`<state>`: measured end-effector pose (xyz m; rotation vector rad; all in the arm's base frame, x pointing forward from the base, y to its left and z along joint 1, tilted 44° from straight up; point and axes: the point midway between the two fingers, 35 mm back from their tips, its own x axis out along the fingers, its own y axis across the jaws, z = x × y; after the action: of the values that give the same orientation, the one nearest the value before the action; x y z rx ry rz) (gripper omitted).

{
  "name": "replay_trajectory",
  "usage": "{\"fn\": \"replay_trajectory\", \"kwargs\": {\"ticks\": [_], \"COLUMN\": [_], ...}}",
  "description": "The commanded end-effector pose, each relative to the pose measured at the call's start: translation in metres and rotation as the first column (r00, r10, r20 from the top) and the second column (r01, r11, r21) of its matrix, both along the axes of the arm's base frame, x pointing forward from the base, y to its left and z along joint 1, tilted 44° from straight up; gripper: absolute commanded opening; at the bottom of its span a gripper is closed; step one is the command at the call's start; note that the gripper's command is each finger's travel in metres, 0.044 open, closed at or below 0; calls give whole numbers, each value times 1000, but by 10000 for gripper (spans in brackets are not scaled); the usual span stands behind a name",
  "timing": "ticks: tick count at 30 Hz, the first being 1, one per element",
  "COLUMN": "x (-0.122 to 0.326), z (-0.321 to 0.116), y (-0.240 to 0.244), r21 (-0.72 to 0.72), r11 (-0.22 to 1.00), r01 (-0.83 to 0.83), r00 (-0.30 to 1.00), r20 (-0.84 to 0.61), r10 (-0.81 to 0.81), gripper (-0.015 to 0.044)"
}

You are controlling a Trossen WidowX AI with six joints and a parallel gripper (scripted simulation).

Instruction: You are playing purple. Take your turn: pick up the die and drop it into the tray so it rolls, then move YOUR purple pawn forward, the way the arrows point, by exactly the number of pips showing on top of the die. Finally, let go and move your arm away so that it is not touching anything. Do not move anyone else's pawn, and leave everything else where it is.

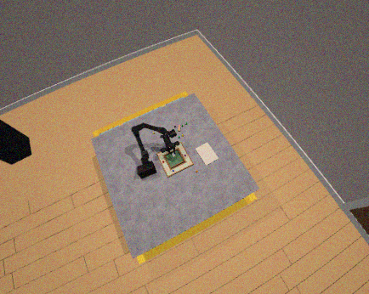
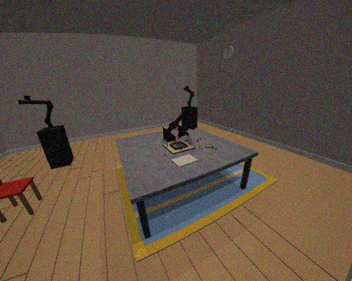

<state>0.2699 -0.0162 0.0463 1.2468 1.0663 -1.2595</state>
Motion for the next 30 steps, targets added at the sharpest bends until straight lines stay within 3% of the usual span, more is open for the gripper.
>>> {"fn": "replay_trajectory", "kwargs": {"ticks": [1,4,9,13,16,18,23,25,27,30], "x": [0,-3,-4,-8,-4,0,0,-4,4,39], "z": [2,26,27,-4,-17,-19,-19,-22,-23,-28], "y": [-2,-26,-28,-19,-15,-16,-17,-17,-19,-23], "r21": [-1,-9,7,354,631,727,737,688,685,643], "r11": [1000,1000,1000,934,773,682,671,723,719,673], "r01": [0,-2,-6,-50,-64,-77,-80,-55,-115,-367], "r00": [1000,1000,1000,996,998,997,996,998,993,930], "r20": [0,0,-7,-58,18,77,85,35,77,250], "r10": [0,2,6,75,68,31,25,43,86,268], "gripper": [236,315,440,440,440,440,440,440,387,309]}}
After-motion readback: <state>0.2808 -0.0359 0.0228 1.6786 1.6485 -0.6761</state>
